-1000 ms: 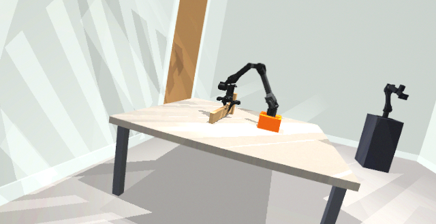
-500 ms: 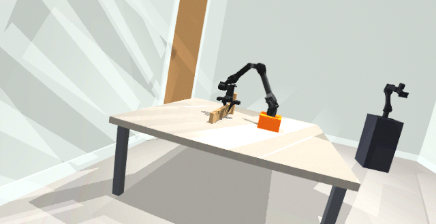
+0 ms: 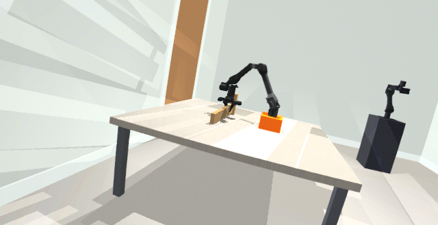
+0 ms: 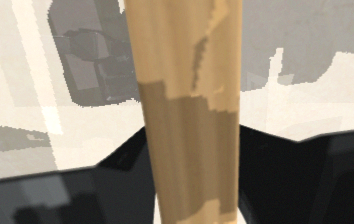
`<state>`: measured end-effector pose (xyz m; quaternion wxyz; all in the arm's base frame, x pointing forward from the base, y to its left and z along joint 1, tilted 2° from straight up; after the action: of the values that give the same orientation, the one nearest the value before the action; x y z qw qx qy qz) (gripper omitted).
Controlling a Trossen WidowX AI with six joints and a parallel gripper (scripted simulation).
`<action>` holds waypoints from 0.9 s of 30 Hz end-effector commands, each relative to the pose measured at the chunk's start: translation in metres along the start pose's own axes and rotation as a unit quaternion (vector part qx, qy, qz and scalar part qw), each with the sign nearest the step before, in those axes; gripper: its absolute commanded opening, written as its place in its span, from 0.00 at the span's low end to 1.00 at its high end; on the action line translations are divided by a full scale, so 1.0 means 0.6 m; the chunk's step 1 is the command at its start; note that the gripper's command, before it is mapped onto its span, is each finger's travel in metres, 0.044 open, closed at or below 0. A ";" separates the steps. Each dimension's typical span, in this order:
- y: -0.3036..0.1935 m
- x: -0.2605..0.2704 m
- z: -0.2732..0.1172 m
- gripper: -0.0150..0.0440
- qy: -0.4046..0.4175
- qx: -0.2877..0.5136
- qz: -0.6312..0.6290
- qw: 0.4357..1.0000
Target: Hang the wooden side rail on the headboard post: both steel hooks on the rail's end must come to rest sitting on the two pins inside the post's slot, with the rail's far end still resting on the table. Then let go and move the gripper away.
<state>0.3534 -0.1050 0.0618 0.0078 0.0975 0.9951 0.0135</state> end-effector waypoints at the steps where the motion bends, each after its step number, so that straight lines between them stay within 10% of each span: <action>1: -0.002 0.000 -0.001 0.25 -0.002 0.002 -0.001 1.000; 27: -0.005 -0.003 -0.005 0.25 -0.002 0.002 -0.001 1.000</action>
<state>0.3522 -0.1074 0.0619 0.0061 0.0994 0.9949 0.0136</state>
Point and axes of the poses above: the point midway between the two fingers, 35 mm back from their tips, its own z axis out along the fingers, its own x axis across the jaws, y = z × x, the point moved 8 cm from there along -z, back along the fingers, and after that the axes turned 6 degrees about z, right-handed, at the moved point
